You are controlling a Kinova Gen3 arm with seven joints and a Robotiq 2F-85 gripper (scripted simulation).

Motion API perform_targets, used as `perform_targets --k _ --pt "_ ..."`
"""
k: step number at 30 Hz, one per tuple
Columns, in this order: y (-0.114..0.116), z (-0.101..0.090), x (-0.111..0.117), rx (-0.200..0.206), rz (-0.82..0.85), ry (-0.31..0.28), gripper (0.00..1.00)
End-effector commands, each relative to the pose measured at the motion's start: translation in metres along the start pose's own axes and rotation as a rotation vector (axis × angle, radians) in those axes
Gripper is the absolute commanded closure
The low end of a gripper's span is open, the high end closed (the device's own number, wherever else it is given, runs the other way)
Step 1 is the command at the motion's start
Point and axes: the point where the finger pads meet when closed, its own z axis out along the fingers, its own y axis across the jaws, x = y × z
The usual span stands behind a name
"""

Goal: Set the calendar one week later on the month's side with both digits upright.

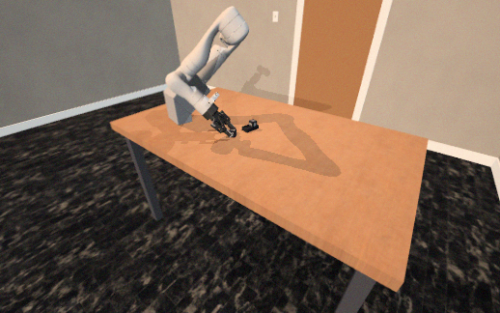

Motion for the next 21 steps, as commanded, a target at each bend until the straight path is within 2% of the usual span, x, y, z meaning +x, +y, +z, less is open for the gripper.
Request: perform_targets --k 1,8,21 --pt "0.001 -0.002 0.002 -0.001 -0.002 0.001 0.33" --pt "0.001 -0.008 0.009 -0.001 -0.002 0.001 0.33" --pt "0.001 -0.038 0.039 -0.001 -0.002 0.001 0.33"
